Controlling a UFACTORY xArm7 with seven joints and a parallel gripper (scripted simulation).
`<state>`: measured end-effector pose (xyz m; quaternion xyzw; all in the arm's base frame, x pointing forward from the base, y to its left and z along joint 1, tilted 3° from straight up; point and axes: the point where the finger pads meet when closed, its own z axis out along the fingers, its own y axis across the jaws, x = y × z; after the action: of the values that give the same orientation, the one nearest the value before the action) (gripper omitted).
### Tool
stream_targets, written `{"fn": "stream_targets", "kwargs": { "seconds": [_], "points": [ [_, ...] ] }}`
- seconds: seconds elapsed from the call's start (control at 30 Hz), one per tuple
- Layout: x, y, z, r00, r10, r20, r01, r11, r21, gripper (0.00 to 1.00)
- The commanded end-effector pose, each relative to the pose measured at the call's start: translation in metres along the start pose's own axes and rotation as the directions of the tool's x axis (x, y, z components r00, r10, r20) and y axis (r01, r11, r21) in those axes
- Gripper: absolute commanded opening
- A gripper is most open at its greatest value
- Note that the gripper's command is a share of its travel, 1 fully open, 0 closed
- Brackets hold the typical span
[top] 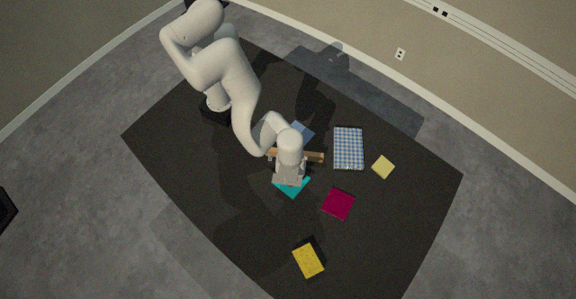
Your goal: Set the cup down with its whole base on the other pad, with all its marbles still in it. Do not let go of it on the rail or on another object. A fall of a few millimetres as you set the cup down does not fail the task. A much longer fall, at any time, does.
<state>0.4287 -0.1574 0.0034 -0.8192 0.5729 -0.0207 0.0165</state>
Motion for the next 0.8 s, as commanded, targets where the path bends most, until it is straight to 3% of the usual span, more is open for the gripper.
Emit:
{"fn": "stream_targets", "kwargs": {
  "seconds": [0.0, 0.5, 0.53, 0.77],
  "points": [
    [0.0013, -0.0012, 0.0013, 1.000, 0.000, -0.003, 0.000, 1.000, 0.003, 0.85],
    [0.0015, -0.0012, 0.0036, 1.000, 0.000, -0.003, 0.000, 1.000, 0.003, 0.85],
    [0.0015, -0.0012, 0.0036, 1.000, 0.000, -0.003, 0.000, 1.000, 0.003, 1.00],
    [0.0015, -0.0012, 0.0036, 1.000, 0.000, -0.003, 0.000, 1.000, 0.003, 1.00]
  ]
}}
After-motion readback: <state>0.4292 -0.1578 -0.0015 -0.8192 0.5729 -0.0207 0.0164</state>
